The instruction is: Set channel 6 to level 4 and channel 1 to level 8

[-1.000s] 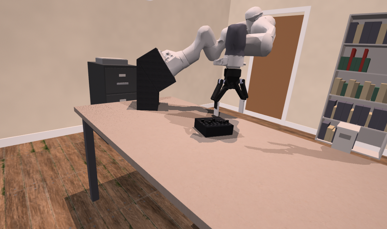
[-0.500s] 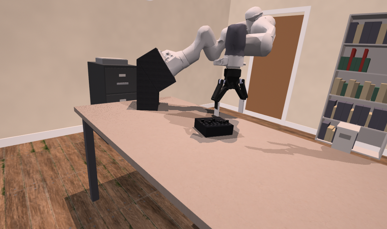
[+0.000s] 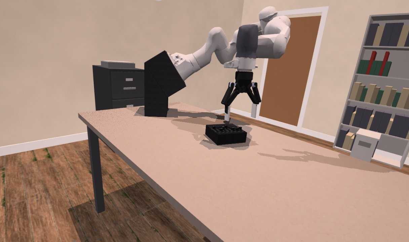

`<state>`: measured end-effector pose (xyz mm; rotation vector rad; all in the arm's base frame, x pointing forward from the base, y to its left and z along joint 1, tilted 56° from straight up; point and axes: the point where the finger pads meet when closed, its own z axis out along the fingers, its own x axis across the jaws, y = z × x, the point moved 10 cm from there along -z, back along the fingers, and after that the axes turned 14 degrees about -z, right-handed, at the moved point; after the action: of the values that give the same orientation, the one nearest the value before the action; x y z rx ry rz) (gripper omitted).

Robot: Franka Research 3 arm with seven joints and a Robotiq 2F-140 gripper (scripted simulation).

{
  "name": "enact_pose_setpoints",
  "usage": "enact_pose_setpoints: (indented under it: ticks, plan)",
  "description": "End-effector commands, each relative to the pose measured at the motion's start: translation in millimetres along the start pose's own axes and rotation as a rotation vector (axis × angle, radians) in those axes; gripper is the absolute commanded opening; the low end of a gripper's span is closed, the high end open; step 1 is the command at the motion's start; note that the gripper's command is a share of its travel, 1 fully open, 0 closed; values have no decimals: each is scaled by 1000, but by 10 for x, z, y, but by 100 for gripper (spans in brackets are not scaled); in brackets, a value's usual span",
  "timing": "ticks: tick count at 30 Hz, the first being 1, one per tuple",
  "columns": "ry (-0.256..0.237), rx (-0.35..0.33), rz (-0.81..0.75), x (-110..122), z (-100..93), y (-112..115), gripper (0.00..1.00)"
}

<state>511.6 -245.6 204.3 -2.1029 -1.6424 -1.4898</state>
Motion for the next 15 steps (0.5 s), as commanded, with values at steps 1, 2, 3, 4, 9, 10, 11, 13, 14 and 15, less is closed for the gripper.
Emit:
enact_pose_setpoints:
  ticks: [1,2,3,4,9,10,11,13,14,15]
  plan:
    - [-14,9,279,41,-179,-221,100]
    - [-14,9,279,41,-179,-221,100]
    - [-14,9,279,41,-179,-221,100]
    - [-16,8,364,67,-244,-334,100]
    - [-11,-1,530,204,-483,-857,100]
    - [-10,-3,565,220,-503,-912,100]
    - [-9,-5,599,231,-514,-946,100]
    - [-8,-8,664,236,-519,-964,100]
    - [-8,-9,694,236,-519,-965,100]
    - [-8,-10,723,236,-519,-966,100]
